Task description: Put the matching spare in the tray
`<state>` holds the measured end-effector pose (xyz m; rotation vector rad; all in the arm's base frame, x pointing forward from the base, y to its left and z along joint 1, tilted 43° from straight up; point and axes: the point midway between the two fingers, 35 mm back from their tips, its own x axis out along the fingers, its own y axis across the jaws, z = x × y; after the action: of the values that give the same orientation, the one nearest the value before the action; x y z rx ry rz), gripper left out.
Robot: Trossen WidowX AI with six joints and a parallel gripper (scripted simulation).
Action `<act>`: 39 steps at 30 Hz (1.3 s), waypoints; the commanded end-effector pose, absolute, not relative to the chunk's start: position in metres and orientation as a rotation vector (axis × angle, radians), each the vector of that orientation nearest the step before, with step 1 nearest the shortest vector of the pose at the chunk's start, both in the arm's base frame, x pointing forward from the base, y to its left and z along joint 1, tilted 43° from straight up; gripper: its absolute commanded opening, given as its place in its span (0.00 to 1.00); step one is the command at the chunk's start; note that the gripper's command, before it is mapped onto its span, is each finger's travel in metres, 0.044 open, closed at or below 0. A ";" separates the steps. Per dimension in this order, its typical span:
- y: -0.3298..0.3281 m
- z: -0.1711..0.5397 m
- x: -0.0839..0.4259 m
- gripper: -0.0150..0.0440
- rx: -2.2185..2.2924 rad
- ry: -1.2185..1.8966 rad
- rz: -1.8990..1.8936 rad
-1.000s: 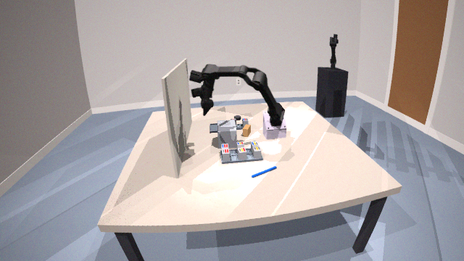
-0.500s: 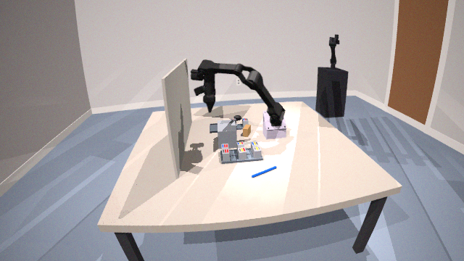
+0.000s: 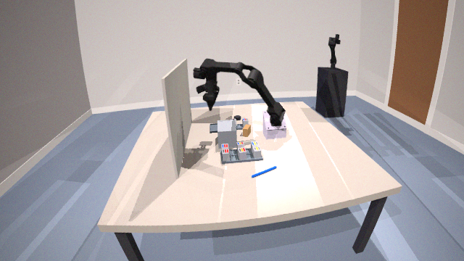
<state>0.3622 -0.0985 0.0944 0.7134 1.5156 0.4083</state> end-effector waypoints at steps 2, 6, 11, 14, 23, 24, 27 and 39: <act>-0.147 0.045 0.314 1.00 0.987 1.621 0.105; -0.171 0.008 0.268 1.00 1.216 1.680 -0.160; -0.184 -0.033 0.201 1.00 1.515 1.720 -0.514; -0.180 -0.053 0.161 1.00 1.688 1.726 -0.727; -0.178 -0.058 0.150 1.00 1.736 1.725 -0.787; -0.178 -0.058 0.150 1.00 1.736 1.725 -0.787; -0.174 -0.064 0.151 0.91 1.736 1.725 -0.787; -0.152 -0.089 0.154 0.76 1.737 1.725 -0.785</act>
<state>0.1532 -0.1534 -0.0866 1.7273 1.7302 -0.7848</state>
